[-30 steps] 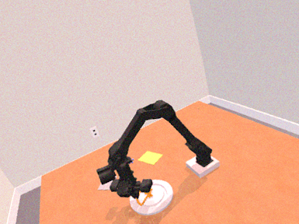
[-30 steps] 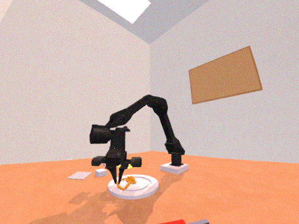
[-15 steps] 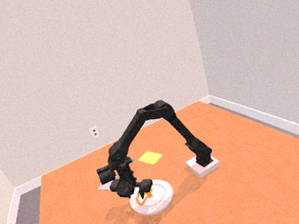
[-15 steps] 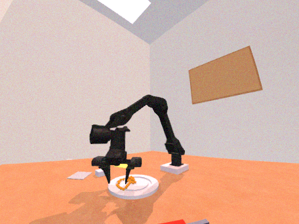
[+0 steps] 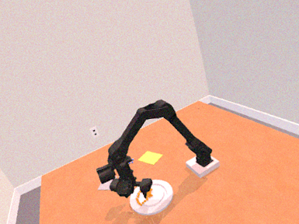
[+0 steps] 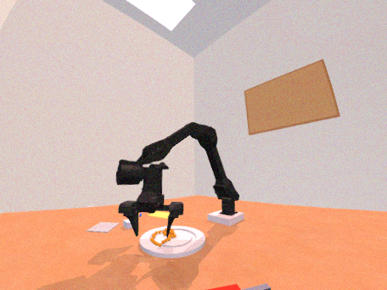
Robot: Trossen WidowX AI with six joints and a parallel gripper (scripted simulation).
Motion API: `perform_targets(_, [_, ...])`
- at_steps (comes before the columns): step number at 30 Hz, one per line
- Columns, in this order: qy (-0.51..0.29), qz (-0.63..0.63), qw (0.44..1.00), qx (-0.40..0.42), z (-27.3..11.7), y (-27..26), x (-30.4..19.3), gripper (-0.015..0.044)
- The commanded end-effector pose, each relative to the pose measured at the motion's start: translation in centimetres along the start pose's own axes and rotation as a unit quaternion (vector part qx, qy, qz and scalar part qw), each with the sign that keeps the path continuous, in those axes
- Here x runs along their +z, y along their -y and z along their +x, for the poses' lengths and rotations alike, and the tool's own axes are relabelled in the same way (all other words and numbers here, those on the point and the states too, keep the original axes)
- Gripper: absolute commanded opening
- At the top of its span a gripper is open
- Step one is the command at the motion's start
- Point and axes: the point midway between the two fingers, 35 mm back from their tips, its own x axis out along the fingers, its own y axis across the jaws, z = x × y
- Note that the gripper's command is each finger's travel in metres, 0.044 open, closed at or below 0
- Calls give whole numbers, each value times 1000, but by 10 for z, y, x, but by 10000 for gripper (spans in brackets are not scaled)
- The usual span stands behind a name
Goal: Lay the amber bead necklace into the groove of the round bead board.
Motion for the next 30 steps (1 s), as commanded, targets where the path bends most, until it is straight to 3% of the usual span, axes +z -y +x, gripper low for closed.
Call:
perform_targets(1, [0,-3,1000,1,-1,0,0,440])
perform_targets(22, [0,-3,1000,1,-1,0,0,440])
perform_targets(30, [0,81,997,1,-32,-2,-11,230])
